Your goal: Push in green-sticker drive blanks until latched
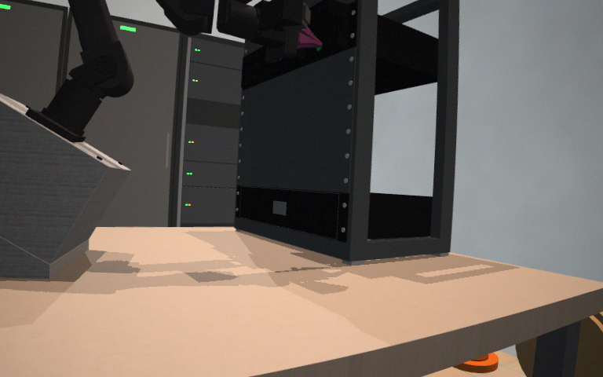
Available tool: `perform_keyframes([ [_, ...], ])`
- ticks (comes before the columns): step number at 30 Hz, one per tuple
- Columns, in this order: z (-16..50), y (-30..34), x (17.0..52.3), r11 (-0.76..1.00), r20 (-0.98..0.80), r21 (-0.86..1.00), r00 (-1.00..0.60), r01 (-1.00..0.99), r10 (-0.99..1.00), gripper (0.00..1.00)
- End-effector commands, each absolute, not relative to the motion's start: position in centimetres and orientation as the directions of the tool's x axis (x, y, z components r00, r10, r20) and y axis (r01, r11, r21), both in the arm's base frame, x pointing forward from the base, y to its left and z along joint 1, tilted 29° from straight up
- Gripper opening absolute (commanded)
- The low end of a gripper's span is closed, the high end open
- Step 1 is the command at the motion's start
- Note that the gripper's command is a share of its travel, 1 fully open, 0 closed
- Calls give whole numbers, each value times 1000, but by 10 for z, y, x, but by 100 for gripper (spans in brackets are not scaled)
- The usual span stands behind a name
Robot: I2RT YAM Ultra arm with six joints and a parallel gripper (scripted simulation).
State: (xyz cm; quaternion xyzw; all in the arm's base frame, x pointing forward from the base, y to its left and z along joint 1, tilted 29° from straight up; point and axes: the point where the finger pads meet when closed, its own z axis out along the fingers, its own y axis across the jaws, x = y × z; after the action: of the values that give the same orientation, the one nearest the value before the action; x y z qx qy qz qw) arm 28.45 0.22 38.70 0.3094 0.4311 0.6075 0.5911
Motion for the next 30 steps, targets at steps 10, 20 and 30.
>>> perform_keyframes([
  [10, 402, -2, 289, 85, -139, 877, -80, -473, 987, 0],
  [20, 402, -3, 289, 87, -139, 877, -77, -472, 987, 0],
  [30, 404, -3, 291, 88, -140, 876, -75, -475, 987, 0],
])
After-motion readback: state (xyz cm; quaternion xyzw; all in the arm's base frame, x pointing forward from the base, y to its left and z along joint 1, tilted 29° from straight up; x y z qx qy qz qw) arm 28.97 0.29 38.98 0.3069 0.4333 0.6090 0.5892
